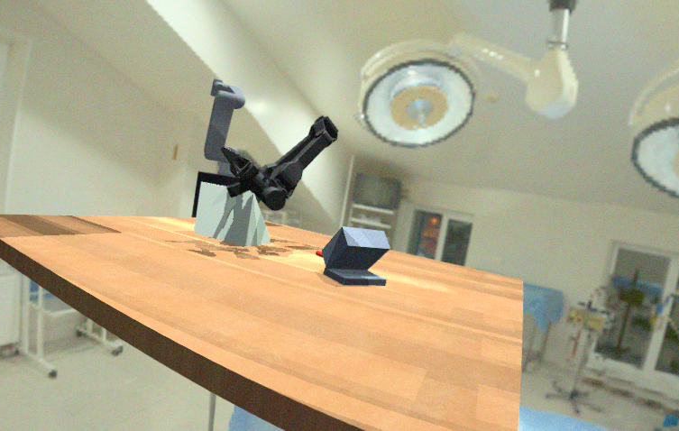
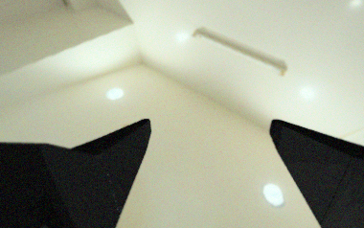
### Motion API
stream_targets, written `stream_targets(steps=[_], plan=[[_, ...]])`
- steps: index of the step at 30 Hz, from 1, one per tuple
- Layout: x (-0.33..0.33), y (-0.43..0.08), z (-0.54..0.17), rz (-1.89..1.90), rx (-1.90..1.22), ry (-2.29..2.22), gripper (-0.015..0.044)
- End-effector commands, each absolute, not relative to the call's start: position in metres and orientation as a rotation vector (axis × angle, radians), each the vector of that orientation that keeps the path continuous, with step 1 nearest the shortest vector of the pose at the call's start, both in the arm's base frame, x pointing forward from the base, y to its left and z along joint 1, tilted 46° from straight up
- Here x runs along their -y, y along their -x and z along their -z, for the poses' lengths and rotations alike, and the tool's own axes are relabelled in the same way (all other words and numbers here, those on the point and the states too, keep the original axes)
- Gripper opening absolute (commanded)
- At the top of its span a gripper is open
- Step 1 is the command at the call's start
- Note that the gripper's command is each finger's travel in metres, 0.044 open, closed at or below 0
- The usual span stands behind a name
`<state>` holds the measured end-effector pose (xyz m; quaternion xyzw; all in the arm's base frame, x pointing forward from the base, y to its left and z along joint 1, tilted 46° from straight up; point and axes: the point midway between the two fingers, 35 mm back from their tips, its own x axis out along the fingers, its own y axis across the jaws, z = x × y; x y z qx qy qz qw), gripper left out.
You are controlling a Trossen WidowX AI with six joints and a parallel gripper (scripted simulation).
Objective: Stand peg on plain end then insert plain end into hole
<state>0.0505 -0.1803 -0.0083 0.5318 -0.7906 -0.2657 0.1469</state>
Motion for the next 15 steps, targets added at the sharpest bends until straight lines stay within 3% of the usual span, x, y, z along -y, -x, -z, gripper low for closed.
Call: stream_targets(steps=[1, 15], plan=[[0.18, -0.051, 0.009, 0.764, 2.281, -1.533, 0.0426], [0.168, -0.073, 0.046, 0.696, 2.743, -1.682, 0.044]])
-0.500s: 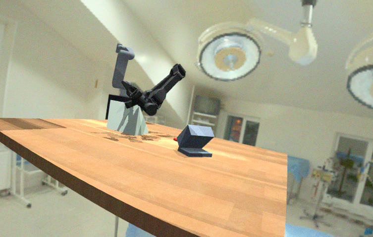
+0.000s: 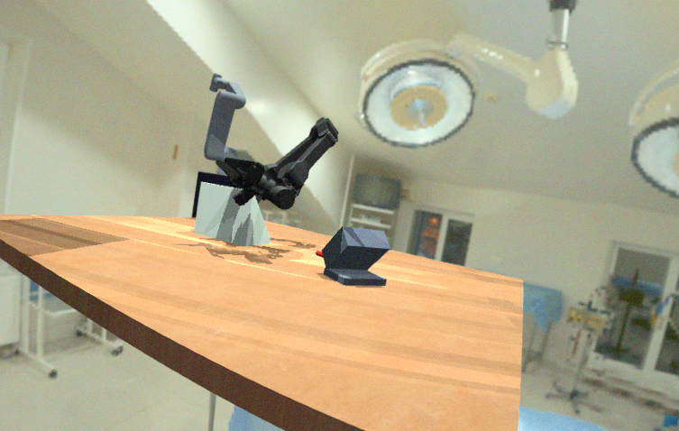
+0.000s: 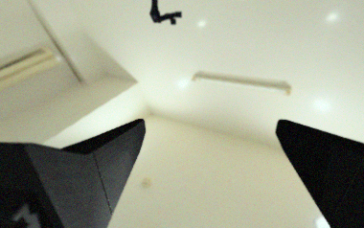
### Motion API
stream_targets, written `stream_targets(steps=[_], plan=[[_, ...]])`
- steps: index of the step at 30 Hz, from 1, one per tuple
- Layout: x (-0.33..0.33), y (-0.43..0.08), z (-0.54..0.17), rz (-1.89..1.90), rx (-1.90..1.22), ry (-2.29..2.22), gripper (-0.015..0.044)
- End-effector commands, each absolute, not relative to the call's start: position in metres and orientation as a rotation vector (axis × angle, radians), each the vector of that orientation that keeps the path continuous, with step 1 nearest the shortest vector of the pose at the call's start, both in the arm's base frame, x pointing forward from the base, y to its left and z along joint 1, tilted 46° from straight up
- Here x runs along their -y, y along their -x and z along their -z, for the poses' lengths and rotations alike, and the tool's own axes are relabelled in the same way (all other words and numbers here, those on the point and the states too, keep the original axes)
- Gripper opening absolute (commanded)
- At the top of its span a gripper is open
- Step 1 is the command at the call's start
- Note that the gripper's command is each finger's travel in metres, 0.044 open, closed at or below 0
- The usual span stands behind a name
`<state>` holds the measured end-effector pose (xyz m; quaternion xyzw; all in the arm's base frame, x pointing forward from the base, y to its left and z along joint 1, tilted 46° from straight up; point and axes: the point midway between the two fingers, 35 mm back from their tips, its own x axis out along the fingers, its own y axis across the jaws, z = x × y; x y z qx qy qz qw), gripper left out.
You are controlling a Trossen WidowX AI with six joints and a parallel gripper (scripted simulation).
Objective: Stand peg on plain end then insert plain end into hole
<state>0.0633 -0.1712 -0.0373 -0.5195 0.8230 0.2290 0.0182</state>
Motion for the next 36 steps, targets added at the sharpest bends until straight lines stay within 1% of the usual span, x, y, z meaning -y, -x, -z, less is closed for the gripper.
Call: stream_targets(steps=[1, 20, 36], plan=[[0.166, -0.075, 0.048, -0.615, -2.474, 1.502, 0.044], [0.12, -0.126, 0.083, -0.356, -2.153, 0.935, 0.044], [0.056, -0.18, 0.083, -0.256, -1.927, 0.387, 0.044]])
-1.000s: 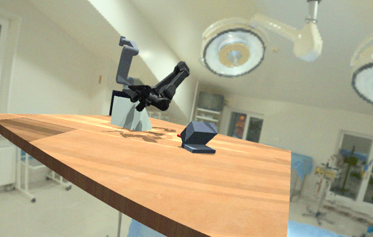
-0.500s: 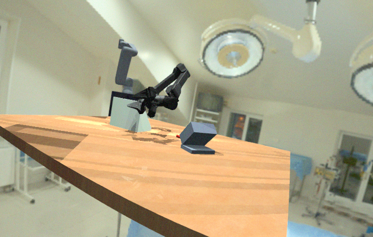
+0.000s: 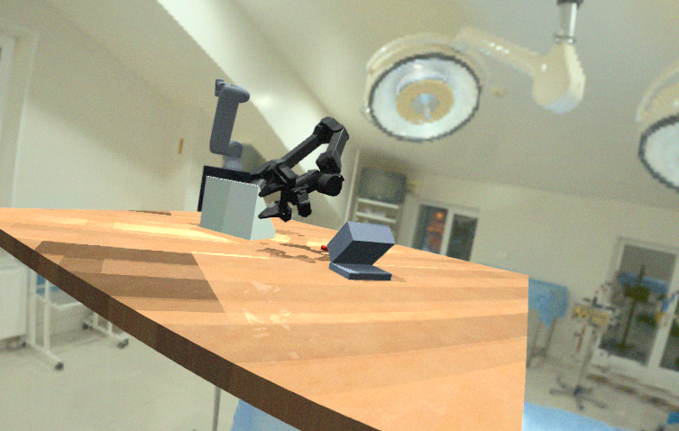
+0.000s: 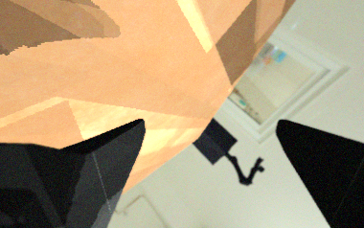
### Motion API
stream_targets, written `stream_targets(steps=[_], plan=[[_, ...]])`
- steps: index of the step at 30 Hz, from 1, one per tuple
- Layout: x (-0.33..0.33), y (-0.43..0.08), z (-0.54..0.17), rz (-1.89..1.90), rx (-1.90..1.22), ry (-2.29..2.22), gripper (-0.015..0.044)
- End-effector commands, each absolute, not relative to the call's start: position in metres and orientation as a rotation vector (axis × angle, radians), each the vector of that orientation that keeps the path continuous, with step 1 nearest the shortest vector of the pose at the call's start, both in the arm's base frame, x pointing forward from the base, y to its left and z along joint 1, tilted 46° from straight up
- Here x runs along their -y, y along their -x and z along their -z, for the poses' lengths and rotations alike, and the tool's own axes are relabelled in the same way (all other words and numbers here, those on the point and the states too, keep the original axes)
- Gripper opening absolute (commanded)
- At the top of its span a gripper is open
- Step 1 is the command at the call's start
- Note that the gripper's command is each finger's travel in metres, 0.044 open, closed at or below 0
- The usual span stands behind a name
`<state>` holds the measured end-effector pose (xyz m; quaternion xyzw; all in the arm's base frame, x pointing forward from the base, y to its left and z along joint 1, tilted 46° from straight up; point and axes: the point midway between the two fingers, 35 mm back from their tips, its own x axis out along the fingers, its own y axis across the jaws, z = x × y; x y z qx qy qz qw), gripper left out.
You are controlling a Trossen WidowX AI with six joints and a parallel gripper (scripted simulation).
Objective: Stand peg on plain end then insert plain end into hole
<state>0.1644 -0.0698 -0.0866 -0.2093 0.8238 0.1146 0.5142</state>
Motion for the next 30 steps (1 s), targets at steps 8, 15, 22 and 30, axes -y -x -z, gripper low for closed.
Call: stream_targets(steps=[8, 15, 22, 30], plan=[[0.018, -0.208, 0.069, -0.244, -1.837, 0.094, 0.044], [-0.019, -0.23, 0.047, -0.253, -1.775, -0.171, 0.044], [-0.055, -0.25, 0.018, -0.282, -1.732, -0.438, 0.044], [-0.095, -0.268, -0.026, -0.335, -1.712, -0.738, 0.044]])
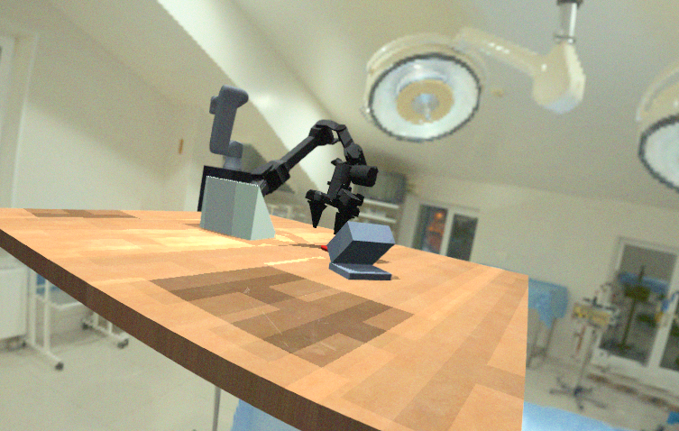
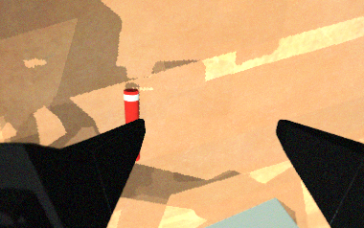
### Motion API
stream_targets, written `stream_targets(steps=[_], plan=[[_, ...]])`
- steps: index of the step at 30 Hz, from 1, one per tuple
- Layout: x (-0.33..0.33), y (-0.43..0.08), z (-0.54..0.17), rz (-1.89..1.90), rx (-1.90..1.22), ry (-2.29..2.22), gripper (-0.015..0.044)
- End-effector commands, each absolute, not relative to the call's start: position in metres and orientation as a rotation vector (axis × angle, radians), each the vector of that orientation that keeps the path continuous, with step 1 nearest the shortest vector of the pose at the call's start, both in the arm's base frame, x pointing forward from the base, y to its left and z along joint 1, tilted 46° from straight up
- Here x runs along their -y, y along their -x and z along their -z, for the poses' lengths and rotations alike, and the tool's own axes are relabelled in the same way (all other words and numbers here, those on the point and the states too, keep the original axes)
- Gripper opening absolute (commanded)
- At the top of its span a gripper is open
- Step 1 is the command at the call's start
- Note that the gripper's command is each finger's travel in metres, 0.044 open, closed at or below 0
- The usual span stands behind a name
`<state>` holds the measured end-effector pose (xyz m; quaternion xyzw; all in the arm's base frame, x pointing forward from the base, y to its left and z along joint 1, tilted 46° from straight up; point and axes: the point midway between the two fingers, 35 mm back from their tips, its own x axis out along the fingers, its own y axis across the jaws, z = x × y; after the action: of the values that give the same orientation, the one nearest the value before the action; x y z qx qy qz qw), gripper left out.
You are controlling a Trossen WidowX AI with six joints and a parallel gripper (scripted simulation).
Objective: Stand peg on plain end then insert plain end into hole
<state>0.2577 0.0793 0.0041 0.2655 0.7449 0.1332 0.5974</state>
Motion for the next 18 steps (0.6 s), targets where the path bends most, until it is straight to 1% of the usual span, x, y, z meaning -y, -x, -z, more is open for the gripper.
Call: stream_targets(steps=[1, 5, 18], plan=[[-0.1, -0.269, -0.032, -0.344, -1.712, -0.775, 0.044], [-0.111, -0.273, -0.047, -0.365, -1.713, -0.864, 0.044], [-0.118, -0.273, -0.039, -0.362, -1.714, -0.861, 0.044]])
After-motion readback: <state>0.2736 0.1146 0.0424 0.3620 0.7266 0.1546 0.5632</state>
